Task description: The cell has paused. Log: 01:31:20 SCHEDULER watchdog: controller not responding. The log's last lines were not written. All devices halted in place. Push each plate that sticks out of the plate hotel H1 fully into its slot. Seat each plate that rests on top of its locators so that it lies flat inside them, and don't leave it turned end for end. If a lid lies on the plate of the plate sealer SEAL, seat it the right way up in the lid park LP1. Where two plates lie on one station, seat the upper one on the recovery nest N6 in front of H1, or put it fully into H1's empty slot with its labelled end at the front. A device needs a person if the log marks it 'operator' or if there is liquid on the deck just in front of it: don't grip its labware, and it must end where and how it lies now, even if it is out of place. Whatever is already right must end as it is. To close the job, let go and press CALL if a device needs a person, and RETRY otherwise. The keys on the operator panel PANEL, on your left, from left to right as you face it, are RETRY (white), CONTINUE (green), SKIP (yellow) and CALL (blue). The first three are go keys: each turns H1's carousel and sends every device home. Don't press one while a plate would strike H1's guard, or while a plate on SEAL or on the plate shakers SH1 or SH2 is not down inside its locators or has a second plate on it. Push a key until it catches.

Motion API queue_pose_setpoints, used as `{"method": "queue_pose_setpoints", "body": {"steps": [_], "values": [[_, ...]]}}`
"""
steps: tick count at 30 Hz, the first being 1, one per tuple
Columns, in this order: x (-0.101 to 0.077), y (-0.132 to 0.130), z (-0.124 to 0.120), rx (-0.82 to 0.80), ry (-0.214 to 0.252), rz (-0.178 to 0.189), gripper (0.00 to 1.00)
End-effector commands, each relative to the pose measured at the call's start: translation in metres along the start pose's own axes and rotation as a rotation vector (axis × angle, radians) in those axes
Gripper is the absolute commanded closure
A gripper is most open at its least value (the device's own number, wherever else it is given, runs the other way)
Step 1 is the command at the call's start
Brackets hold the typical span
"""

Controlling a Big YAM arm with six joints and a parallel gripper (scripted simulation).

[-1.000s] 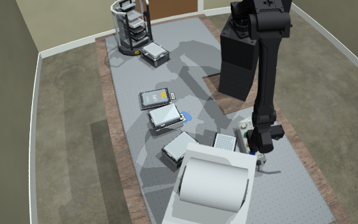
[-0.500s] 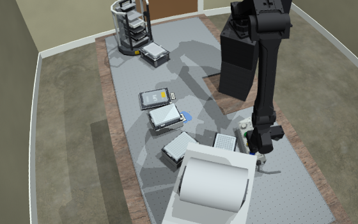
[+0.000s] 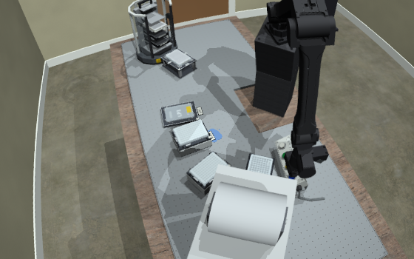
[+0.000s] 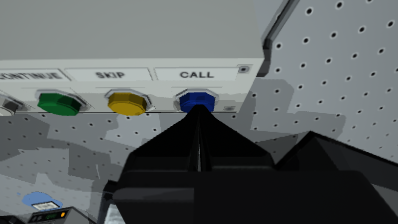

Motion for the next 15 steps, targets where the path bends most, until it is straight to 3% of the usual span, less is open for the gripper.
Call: {"method": "queue_pose_setpoints", "body": {"steps": [1, 15], "values": [[0.0139, 0.0008, -0.002, -0.003, -0.002, -0.001, 1.0], [0.0178, 0.0021, -0.0008, -0.004, -0.003, -0.001, 1.0]]}}
Point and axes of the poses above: the point where the finger pads meet when closed, its own x axis out along the fingers, its own y axis across the jaws, z = x × y, the point moved 2 cm from there along -x, back along the fingers, and after that the axes turned 8 degrees about -x, right-handed, at the moved point
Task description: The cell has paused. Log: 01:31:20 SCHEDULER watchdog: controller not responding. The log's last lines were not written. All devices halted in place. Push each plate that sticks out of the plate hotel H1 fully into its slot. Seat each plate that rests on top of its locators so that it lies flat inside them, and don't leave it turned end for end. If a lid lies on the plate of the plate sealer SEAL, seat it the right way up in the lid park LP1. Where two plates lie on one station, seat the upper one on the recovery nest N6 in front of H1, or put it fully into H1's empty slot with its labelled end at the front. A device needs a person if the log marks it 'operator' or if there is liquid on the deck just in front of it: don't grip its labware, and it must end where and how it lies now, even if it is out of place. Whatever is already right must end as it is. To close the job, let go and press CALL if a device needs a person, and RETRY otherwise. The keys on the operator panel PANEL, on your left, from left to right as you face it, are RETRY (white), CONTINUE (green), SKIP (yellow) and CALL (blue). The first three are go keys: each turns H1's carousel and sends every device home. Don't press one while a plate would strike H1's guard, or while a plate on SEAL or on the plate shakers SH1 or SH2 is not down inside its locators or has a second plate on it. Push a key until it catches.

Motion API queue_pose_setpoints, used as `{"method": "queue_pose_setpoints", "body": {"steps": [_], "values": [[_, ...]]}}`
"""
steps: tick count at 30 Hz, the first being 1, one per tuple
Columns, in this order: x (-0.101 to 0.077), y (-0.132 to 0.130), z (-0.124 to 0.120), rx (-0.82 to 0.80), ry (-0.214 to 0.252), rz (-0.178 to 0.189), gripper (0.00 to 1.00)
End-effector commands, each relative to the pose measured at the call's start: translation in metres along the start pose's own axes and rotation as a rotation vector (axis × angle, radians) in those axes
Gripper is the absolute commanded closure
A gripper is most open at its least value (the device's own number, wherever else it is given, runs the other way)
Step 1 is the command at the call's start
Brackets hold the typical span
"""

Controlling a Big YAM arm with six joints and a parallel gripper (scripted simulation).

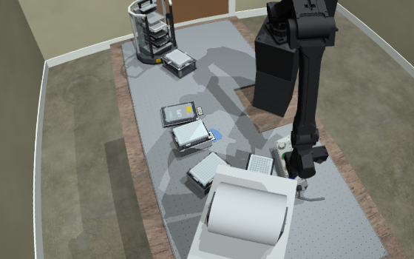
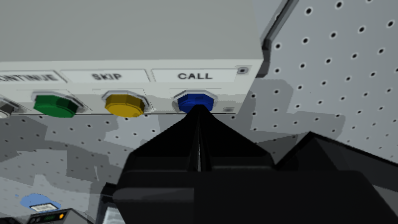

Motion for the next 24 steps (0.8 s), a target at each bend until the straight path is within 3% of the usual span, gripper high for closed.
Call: {"method": "queue_pose_setpoints", "body": {"steps": [1, 2, 19, 20, 24], "values": [[0.016, 0.003, 0.0, -0.004, -0.004, 0.004, 1.0], [-0.002, -0.006, -0.002, -0.006, -0.006, 0.006, 1.0], [-0.002, -0.004, -0.001, -0.002, -0.003, 0.001, 1.0], [-0.012, -0.013, -0.004, -0.003, -0.001, -0.011, 1.0], [-0.02, -0.007, 0.003, -0.006, -0.006, -0.002, 1.0]]}}
Point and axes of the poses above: the point where the finger pads meet when closed, its own x axis out along the fingers, its own y axis across the jaws, z = x × y, the point moved 2 cm from there along -x, back along the fingers, and after that the axes turned 8 degrees about -x, right-handed, at the moved point
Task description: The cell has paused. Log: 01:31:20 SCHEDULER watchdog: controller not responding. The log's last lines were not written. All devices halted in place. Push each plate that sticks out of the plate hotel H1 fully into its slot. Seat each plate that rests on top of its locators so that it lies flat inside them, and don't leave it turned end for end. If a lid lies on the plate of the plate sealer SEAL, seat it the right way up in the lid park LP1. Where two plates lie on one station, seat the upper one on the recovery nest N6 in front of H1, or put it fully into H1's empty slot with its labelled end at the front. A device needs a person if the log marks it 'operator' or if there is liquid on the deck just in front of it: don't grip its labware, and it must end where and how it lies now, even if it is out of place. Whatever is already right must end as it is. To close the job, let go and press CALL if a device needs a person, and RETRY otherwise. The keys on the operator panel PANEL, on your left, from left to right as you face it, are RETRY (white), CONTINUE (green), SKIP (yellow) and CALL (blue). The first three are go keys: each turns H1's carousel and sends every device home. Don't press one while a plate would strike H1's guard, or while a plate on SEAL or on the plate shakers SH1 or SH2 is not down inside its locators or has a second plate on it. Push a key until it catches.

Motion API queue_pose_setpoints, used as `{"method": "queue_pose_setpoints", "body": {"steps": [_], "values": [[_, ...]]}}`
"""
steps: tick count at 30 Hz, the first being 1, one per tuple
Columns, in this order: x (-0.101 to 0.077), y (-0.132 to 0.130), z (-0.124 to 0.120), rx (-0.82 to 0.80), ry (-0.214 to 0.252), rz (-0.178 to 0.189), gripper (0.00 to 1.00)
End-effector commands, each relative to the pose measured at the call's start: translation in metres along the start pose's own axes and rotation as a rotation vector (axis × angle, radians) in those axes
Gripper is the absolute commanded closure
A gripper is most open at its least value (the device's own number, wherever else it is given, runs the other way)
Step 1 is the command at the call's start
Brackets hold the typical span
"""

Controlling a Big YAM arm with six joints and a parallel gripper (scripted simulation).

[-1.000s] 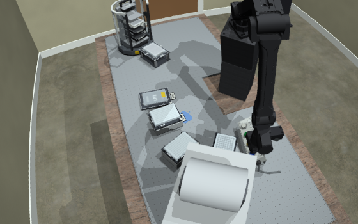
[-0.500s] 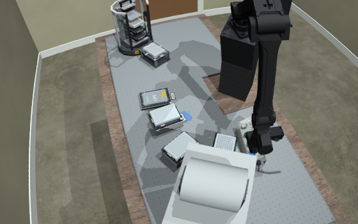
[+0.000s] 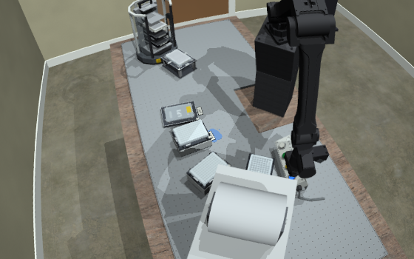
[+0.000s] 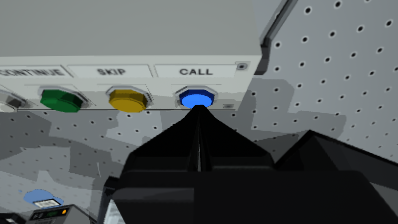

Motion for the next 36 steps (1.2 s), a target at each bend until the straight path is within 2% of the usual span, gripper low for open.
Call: {"method": "queue_pose_setpoints", "body": {"steps": [1, 8, 9, 11, 25, 26, 28, 36], "values": [[-0.017, -0.007, 0.005, -0.004, -0.003, -0.013, 1.0], [-0.027, -0.007, 0.005, -0.002, -0.002, -0.013, 1.0], [-0.015, 0.009, 0.01, -0.006, -0.01, 0.024, 1.0], [-0.033, -0.006, 0.005, -0.002, -0.001, -0.012, 1.0], [-0.057, -0.005, 0.005, -0.002, 0.0, -0.012, 1.0], [-0.046, 0.008, 0.008, -0.002, -0.007, 0.022, 1.0], [-0.063, -0.005, 0.005, -0.002, 0.0, -0.012, 1.0], [-0.079, -0.004, 0.005, -0.002, 0.0, -0.012, 1.0]]}}
Point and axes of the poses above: the point where the finger pads meet when closed, its own x axis out along the fingers, its own y axis across the jaws, z = x × y, the point moved 2 cm from there along -x, back along the fingers, and after that the axes turned 8 degrees about -x, right-handed, at the moved point
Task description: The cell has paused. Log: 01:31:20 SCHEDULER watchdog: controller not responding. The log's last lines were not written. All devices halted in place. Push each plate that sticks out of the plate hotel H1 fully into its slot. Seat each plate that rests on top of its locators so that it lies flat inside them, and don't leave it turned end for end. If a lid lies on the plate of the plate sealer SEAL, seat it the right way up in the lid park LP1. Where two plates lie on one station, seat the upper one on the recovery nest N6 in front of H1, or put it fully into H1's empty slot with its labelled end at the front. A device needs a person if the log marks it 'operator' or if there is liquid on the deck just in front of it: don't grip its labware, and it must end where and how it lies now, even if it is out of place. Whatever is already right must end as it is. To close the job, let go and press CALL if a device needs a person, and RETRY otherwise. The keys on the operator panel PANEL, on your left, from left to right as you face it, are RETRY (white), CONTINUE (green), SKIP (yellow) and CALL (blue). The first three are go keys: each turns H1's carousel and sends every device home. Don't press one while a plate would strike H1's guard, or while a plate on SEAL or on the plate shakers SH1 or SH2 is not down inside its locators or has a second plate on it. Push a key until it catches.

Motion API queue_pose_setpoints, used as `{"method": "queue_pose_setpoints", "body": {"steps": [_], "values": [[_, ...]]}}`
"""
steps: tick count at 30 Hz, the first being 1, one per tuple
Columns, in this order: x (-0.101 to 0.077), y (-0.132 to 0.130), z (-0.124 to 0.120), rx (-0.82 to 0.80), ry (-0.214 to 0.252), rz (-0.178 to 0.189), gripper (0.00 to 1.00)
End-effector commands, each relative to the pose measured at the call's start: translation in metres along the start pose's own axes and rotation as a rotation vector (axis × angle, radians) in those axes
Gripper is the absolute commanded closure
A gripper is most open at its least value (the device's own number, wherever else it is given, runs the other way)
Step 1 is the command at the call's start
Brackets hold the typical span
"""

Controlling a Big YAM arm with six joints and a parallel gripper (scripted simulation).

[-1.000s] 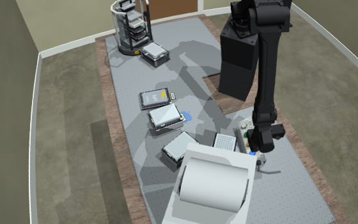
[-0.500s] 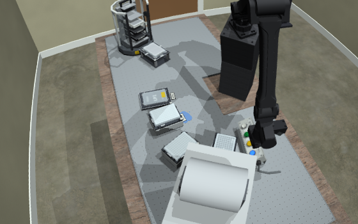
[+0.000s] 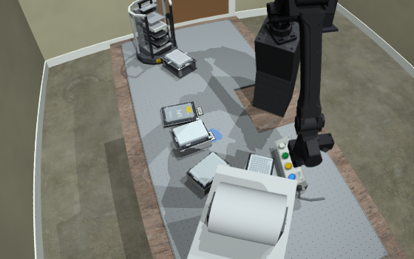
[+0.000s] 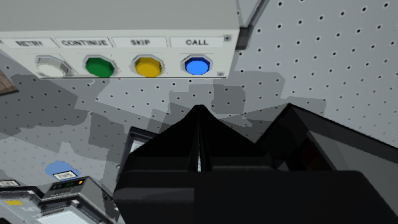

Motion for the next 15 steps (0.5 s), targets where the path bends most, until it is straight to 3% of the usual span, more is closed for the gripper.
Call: {"method": "queue_pose_setpoints", "body": {"steps": [1, 6, 7, 15], "values": [[-0.015, -0.004, 0.005, 0.001, 0.002, -0.008, 1.0], [-0.019, -0.003, 0.004, 0.003, 0.002, -0.007, 1.0], [-0.004, 0.01, 0.008, 0.001, -0.005, 0.028, 1.0], [-0.004, 0.008, 0.007, 0.0, -0.005, 0.024, 1.0]]}}
Point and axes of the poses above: the point where the finger pads meet when closed, its own x axis out along the fingers, its own y axis across the jaws, z = x × y, the point moved 2 cm from there along -x, back along the fingers, and after that the axes turned 8 degrees about -x, right-handed, at the moved point
